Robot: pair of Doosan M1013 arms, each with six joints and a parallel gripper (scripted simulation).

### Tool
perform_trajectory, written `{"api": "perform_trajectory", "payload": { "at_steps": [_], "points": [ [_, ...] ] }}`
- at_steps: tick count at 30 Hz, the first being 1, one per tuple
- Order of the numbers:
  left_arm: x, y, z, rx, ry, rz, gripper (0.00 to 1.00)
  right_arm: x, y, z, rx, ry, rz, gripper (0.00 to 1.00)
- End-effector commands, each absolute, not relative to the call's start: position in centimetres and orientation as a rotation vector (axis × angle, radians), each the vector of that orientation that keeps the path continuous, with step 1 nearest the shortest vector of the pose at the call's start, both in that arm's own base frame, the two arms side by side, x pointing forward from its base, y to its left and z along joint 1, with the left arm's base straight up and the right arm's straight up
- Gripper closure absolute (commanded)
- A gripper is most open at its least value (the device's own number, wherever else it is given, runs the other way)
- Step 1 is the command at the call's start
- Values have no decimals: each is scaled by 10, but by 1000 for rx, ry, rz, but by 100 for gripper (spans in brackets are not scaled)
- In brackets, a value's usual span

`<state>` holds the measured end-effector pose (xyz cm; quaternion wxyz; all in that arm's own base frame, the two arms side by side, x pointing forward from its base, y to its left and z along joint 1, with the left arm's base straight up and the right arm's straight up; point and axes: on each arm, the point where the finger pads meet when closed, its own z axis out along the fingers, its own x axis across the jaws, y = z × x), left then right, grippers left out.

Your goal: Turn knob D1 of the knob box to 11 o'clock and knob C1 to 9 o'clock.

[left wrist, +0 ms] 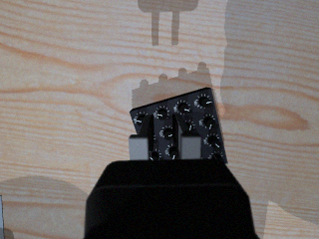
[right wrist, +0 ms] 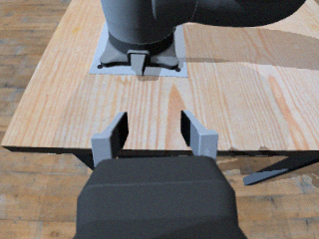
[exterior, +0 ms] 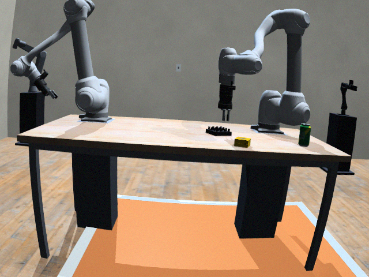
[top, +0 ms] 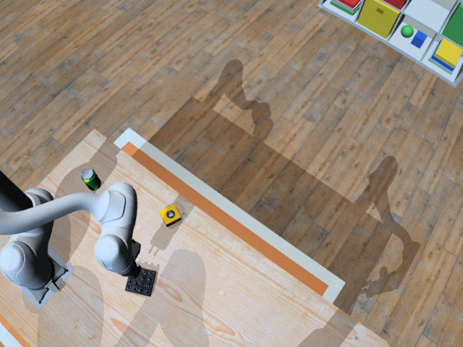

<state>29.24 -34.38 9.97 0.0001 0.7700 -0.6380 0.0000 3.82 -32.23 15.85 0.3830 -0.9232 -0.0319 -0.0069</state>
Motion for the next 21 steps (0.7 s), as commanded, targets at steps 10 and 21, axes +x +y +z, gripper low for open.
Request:
{"api": "perform_trajectory", "payload": {
  "at_steps": [10, 21],
  "points": [
    [293, -344, 89, 2419, -2005, 2, 54, 38, -323, 159, -2355, -81, -18, 0],
    [293, -344, 74, 2419, -2005, 2, 54, 38, -323, 159, -2355, -81, -18, 0]
  ]
}}
